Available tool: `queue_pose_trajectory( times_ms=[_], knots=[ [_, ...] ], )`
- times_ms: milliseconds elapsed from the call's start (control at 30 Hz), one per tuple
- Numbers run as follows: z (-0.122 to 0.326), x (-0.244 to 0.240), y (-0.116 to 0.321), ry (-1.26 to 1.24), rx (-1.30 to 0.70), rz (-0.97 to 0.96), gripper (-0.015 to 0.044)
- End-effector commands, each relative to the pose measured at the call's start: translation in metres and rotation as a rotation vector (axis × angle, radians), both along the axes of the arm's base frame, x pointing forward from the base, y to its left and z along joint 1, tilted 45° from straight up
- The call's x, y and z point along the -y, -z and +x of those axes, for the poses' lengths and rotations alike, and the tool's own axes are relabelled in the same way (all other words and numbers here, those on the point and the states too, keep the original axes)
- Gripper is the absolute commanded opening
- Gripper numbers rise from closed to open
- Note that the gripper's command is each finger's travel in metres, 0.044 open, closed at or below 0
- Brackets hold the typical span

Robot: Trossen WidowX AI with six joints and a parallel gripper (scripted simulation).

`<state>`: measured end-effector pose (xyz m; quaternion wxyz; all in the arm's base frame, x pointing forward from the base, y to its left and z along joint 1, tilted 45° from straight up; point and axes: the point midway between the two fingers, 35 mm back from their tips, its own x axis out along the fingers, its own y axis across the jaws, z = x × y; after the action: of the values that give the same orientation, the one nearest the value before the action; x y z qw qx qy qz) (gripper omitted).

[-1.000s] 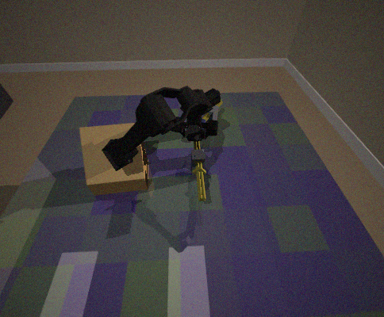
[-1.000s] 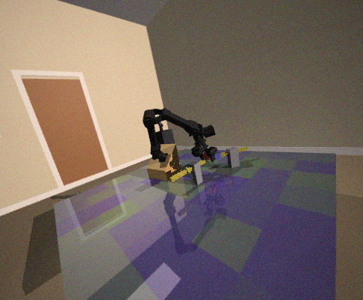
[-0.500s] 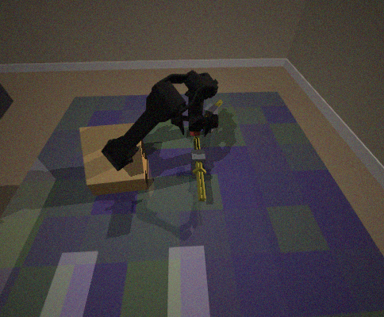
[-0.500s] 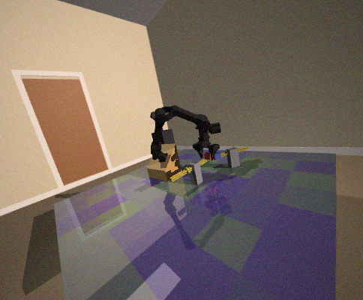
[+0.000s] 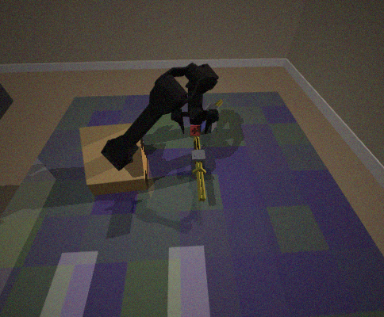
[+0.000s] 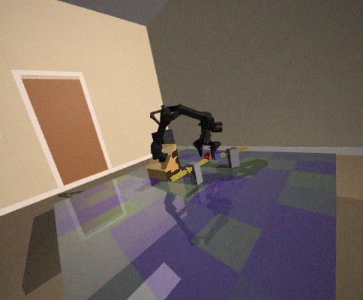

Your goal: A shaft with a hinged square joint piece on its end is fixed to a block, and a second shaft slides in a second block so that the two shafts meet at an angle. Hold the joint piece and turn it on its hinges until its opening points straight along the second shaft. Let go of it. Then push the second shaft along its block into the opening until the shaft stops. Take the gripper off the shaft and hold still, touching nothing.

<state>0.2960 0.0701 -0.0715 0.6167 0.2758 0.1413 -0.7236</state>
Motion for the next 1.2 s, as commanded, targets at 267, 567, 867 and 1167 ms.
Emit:
queue_pose_trajectory(
  times_ms=[267,567,867,1167],
  knots=[
    [0.005,-0.021,-0.02,-0.209,-0.265,0.07,0.044],
    [0.007,-0.039,-0.039,-0.403,-0.493,0.129,0.044],
    [0.008,-0.056,-0.058,-0.607,-0.719,0.179,0.044],
    [0.007,-0.072,-0.078,-0.82,-0.941,0.22,0.044]
  ],
)
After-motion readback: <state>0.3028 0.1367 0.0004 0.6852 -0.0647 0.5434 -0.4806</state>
